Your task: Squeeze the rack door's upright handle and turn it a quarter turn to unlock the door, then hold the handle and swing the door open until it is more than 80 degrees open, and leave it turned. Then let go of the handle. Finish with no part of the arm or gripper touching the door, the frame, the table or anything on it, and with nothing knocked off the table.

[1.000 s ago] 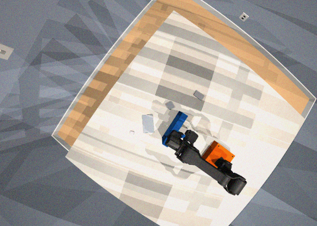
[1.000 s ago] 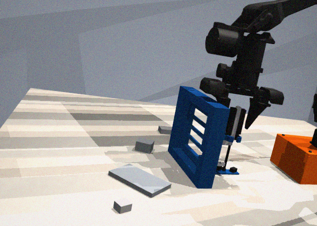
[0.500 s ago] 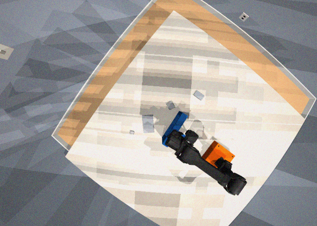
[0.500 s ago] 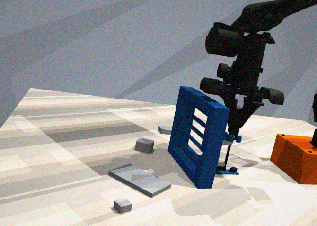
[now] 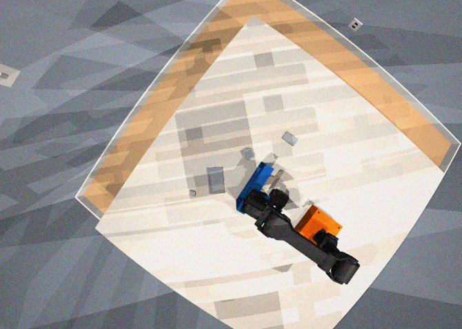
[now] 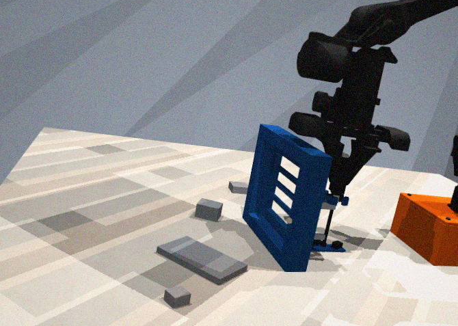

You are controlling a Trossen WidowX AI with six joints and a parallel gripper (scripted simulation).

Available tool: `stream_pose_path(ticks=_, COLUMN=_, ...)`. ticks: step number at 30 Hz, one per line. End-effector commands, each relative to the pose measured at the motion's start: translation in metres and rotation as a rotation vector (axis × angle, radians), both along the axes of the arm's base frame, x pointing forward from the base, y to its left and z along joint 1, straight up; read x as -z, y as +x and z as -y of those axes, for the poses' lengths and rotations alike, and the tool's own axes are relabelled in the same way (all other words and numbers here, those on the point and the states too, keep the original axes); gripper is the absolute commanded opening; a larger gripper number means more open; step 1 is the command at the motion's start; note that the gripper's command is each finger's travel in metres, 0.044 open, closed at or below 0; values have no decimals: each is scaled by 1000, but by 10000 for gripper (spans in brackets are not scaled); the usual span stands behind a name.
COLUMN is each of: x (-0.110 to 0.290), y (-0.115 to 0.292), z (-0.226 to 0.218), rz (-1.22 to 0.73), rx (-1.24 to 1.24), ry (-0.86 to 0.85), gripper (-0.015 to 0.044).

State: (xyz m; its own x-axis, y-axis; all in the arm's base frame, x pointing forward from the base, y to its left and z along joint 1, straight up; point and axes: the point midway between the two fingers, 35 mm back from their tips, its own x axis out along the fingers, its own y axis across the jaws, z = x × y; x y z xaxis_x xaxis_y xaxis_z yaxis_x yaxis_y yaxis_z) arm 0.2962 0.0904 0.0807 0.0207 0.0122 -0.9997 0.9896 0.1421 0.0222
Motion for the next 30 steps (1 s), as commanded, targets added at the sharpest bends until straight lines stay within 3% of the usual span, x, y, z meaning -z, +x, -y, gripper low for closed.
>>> stream_pose_path(ticks=1, x=0, y=-2, z=3, rz=1, rx=-70, ry=-6, gripper=10)
stream_pose_path(ticks=30, x=1, y=-25, z=30, rz=4, rx=-609, ry=-19, gripper=10)
